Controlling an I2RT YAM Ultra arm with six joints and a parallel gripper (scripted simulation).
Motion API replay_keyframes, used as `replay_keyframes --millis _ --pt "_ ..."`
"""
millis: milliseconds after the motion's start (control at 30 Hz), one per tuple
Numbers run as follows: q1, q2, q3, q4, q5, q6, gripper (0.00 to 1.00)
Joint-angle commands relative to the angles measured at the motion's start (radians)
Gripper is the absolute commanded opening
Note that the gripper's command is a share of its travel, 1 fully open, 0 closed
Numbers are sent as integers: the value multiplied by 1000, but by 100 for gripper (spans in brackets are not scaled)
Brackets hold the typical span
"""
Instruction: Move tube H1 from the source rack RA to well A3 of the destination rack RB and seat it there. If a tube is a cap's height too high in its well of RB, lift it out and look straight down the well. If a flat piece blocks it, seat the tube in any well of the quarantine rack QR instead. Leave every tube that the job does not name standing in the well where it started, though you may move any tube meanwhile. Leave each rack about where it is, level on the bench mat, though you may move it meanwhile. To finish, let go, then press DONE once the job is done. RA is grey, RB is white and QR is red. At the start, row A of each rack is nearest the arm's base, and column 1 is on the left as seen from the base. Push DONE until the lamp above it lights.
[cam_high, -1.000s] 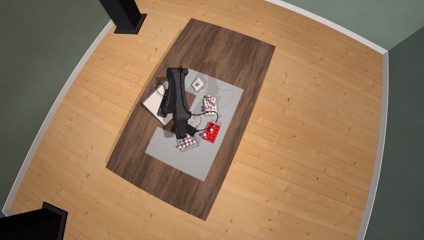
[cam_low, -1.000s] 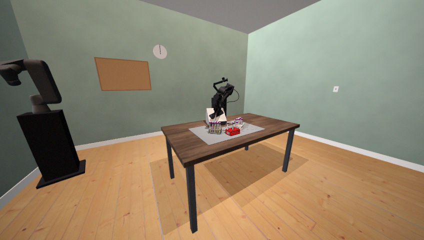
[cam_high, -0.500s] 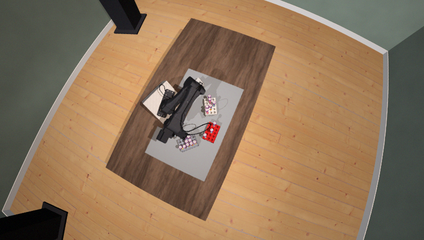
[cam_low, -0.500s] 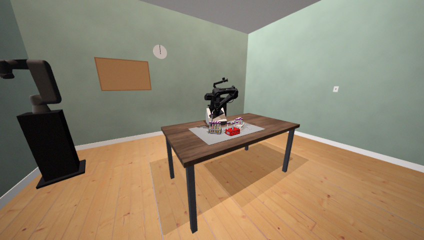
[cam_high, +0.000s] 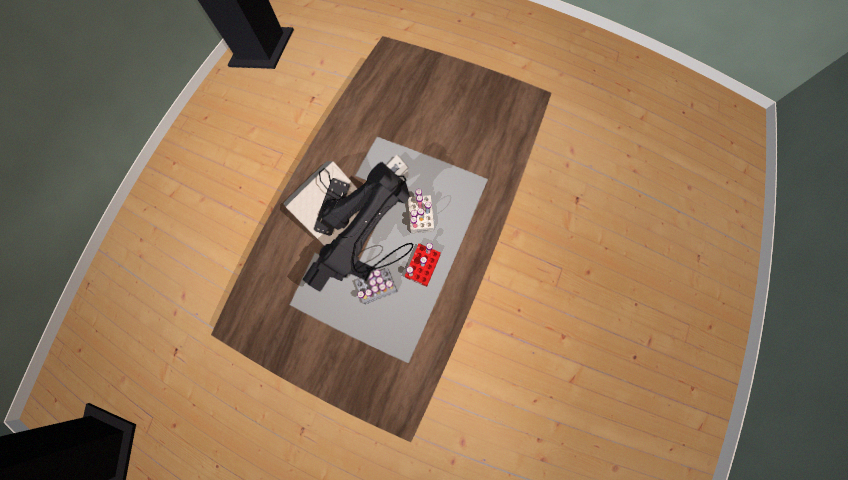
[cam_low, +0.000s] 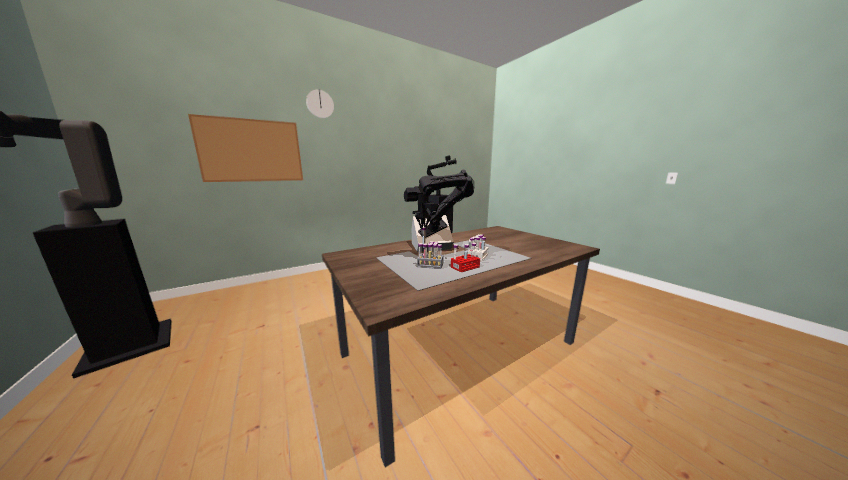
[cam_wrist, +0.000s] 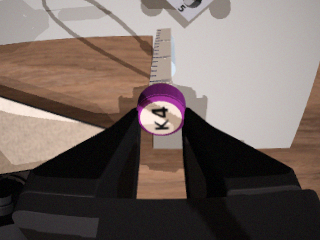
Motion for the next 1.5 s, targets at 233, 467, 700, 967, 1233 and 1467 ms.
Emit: replay_keyframes --millis 233,467,700,967,1233,1467 --pt "71 38 68 50 -7 88 0" --pt "127 60 101 82 12 158 0" --pt "177 84 135 108 23 218 0" --pt "216 107 166 127 33 264 0" --pt "261 140 209 149 48 318 0" --pt "254 123 189 137 43 314 0"
